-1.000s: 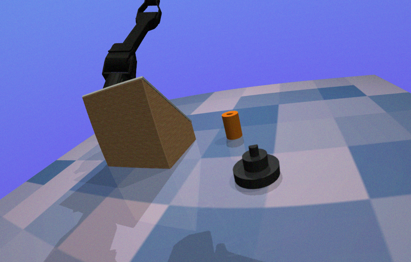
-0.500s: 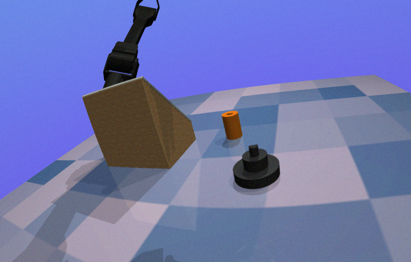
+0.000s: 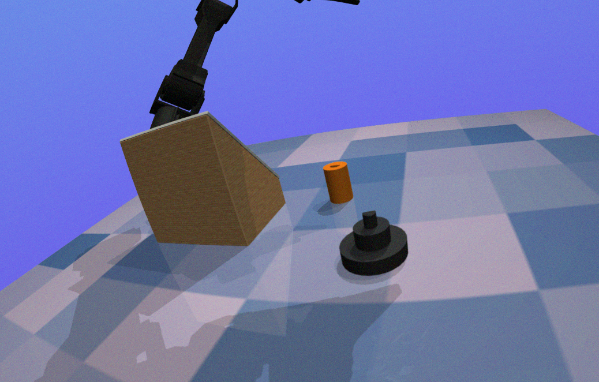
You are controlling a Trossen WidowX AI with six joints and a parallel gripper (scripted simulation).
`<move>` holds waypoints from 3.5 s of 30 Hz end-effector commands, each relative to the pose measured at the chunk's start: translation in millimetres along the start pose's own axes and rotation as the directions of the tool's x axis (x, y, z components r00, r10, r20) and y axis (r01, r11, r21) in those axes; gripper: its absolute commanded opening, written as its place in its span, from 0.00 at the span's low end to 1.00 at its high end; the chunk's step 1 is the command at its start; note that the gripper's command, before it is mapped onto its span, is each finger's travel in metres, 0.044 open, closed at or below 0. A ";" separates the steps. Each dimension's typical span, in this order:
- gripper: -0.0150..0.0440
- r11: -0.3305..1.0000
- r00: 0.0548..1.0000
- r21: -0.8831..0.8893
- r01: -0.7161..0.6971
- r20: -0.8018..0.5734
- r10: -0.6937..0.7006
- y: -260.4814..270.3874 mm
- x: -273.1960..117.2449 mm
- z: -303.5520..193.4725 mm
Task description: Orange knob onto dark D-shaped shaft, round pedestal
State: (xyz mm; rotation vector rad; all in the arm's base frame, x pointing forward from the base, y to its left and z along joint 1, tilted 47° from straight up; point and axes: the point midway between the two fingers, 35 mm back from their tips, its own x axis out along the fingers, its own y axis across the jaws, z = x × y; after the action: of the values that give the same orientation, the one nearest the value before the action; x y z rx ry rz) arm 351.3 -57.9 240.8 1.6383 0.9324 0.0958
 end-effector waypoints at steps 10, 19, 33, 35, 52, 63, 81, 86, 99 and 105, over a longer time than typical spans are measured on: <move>1.00 0.773 0.850 -0.598 0.212 -0.277 -0.448 -149.9 83.6 -76.0; 1.00 0.658 0.751 -0.738 0.153 -0.345 -0.562 -191.3 87.4 -103.7; 1.00 0.658 0.752 -0.737 0.152 -0.347 -0.561 -212.7 117.1 -119.7; 1.00 0.659 0.752 -0.737 0.151 -0.347 -0.561 -217.4 123.7 -123.8; 1.00 0.653 0.748 -0.741 0.154 -0.344 -0.567 -230.3 141.6 -130.5; 1.00 0.655 0.749 -0.740 0.154 -0.345 -0.565 -240.0 155.3 -136.7; 1.00 0.661 0.752 -0.735 0.150 -0.350 -0.559 -255.3 174.4 -149.0; 0.82 0.661 0.752 -0.735 0.149 -0.350 -0.559 -255.5 174.6 -149.1; 0.44 0.661 0.752 -0.735 0.149 -0.350 -0.559 -255.5 174.6 -149.1; 0.25 0.653 0.751 -0.741 0.159 -0.339 -0.567 -241.4 161.0 -134.8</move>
State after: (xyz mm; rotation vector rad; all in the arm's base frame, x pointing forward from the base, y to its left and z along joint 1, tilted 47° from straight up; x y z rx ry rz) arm 258.2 156.5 -0.5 0.6844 1.4793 0.5837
